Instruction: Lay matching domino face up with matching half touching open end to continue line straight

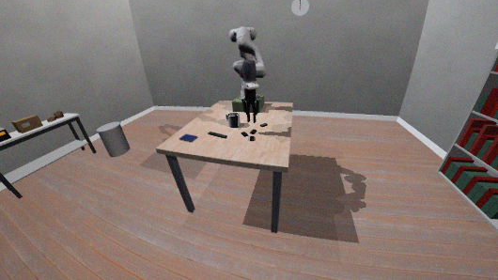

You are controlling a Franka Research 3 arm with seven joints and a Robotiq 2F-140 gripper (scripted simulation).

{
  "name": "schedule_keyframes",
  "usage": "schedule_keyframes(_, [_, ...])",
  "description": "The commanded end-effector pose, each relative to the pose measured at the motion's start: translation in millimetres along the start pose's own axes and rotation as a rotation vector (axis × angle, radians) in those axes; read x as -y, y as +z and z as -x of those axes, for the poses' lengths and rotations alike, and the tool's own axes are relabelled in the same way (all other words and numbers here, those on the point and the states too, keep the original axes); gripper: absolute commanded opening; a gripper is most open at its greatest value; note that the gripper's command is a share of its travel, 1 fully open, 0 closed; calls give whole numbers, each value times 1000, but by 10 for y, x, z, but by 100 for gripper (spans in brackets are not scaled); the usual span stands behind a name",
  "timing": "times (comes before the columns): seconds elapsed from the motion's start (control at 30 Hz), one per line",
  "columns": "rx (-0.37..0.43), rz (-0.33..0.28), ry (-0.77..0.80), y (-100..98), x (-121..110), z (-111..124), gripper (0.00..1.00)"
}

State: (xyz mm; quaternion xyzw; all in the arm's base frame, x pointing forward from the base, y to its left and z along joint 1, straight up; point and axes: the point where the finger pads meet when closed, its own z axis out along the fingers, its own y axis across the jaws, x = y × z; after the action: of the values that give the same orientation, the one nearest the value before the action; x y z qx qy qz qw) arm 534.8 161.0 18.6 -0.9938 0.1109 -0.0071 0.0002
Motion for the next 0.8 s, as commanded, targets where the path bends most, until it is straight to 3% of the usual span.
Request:
schedule_keyframes(0.0, [13, -1, -61, 6, -3, 19, 34])
schedule_keyframes(0.77, [13, -1, -62, 49, -2, 19, 34])
